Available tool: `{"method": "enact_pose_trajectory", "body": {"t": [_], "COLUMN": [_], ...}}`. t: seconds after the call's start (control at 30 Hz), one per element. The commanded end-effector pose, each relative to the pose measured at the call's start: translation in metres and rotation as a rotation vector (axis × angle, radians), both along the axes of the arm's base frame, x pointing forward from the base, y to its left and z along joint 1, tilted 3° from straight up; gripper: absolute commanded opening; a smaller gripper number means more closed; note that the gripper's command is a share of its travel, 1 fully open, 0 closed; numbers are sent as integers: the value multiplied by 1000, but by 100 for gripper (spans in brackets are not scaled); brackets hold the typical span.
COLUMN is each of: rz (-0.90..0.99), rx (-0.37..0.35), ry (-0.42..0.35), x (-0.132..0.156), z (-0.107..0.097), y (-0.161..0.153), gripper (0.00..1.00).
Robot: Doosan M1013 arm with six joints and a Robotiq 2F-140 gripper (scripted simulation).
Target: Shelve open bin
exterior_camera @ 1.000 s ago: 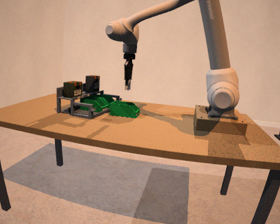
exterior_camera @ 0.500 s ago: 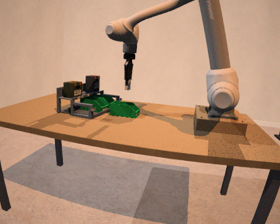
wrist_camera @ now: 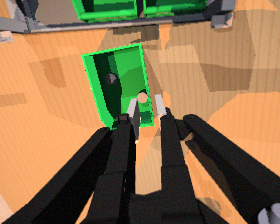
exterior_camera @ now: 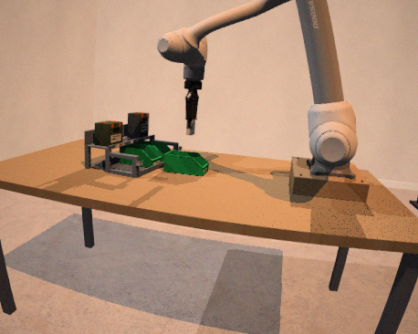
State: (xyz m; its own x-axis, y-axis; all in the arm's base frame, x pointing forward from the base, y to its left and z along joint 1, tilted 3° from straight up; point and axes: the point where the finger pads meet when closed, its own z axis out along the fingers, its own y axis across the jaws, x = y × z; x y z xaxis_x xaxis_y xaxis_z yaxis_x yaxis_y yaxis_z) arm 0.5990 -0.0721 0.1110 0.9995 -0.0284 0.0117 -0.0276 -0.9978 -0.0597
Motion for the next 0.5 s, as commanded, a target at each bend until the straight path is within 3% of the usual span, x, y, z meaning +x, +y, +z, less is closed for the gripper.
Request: {"method": "enact_pose_trajectory", "body": {"t": [0.0,0.47], "rz": [0,0], "rx": [0,0], "ry": [0,0], "x": [0,0], "z": [-2,-23], "y": [0,1], "gripper": [15,15]}}
